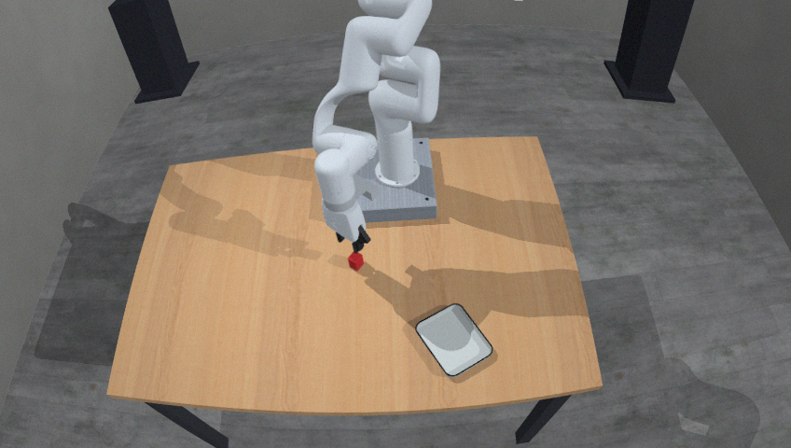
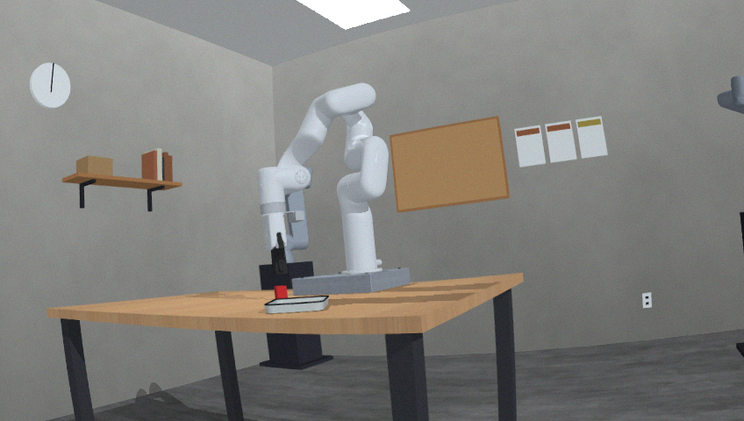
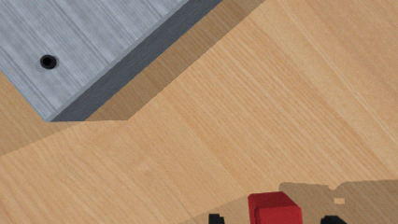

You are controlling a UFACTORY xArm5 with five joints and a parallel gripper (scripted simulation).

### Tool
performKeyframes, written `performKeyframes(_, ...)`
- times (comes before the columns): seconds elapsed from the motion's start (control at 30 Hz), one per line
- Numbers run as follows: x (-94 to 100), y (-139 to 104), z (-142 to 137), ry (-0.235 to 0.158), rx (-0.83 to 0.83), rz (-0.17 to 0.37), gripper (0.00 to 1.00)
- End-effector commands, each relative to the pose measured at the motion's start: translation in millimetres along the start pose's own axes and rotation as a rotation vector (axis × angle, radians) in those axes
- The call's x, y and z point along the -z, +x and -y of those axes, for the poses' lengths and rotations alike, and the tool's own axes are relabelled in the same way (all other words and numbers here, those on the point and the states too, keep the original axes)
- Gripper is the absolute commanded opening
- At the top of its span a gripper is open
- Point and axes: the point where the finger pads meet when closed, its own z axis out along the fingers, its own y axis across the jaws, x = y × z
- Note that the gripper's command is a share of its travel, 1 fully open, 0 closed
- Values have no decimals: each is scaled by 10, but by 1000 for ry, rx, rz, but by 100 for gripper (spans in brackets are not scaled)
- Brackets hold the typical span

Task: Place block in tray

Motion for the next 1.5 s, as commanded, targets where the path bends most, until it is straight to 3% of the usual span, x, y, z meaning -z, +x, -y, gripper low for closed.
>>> performKeyframes(0.0,-28,-52,-153,-7,102,31,54)
performKeyframes(1.07,-31,-53,-153,-7,102,31,50)
performKeyframes(1.47,-130,-58,-146,-7,103,31,50)
